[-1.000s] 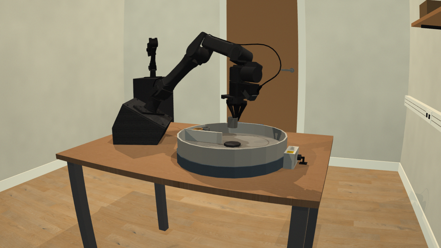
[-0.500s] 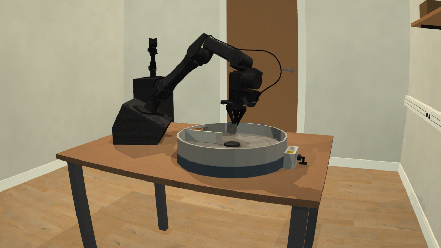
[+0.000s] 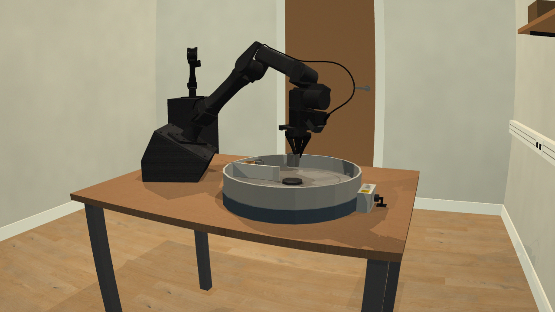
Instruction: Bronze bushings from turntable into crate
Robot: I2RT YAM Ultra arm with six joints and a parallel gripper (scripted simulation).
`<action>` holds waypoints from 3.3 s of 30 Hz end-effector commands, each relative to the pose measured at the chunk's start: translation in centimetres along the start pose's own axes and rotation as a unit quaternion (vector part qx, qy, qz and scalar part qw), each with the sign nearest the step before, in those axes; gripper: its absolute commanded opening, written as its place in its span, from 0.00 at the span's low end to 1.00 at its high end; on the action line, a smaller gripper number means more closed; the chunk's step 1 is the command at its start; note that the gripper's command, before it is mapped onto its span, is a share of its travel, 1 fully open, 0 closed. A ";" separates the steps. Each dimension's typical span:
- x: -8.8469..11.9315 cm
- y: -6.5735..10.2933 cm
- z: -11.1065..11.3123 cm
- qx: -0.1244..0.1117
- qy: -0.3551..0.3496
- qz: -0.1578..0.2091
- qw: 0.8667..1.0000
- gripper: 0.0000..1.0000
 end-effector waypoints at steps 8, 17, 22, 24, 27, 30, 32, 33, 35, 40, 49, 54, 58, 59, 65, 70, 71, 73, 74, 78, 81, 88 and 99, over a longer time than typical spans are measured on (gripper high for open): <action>-1.1 2.7 0.3 -0.005 0.001 -0.041 0.999 0.00; -1.1 2.7 0.3 -0.005 0.001 -0.041 0.999 0.00; -0.6 1.9 -0.2 -0.001 -0.003 -0.030 1.000 0.00; -0.3 1.6 -0.4 0.000 -0.004 -0.026 1.000 0.00; -0.9 2.5 0.1 -0.005 0.003 -0.042 0.999 0.00; -1.0 2.6 0.2 -0.005 0.003 -0.043 0.999 0.00; -0.9 2.6 0.1 -0.005 0.002 -0.041 0.999 0.00; -0.9 2.6 0.1 -0.005 0.002 -0.041 0.999 0.00; -0.9 2.6 0.1 -0.005 0.002 -0.041 0.999 0.00; -0.9 2.6 0.1 -0.005 0.002 -0.041 0.999 0.00; -0.9 2.6 0.1 -0.005 0.002 -0.041 0.999 0.00; -0.9 2.6 0.1 -0.005 0.002 -0.041 0.999 0.00; -0.9 2.6 0.1 -0.005 0.002 -0.041 0.999 0.00; -0.9 2.6 0.1 -0.005 0.002 -0.041 0.999 0.00; -0.8 2.3 0.0 -0.004 0.001 -0.040 0.999 0.00; -0.3 1.5 -0.4 0.000 -0.005 -0.027 1.000 0.00; -0.3 1.4 -0.5 0.001 -0.006 -0.026 1.000 0.00; -0.4 1.3 -0.4 0.000 -0.005 -0.029 1.000 0.00; -0.5 1.4 -0.3 0.000 -0.004 -0.031 1.000 0.00; 0.0 0.3 0.1 -0.001 0.001 -0.023 1.000 0.00; -0.1 -0.1 -0.1 0.000 -0.002 -0.024 1.000 0.00; 0.0 -1.2 0.0 -0.001 0.000 -0.023 1.000 0.00; -0.3 -2.0 -0.1 -0.001 -0.001 -0.028 1.000 0.00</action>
Point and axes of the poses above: the point where the finger pads meet when closed, its own y axis back along the fingers, its own z axis across the jaws, x = y × z, the point moved 3 cm from there along y, back along the fingers, and after that the axes turned 5 degrees about -y, right-handed, at the moved point
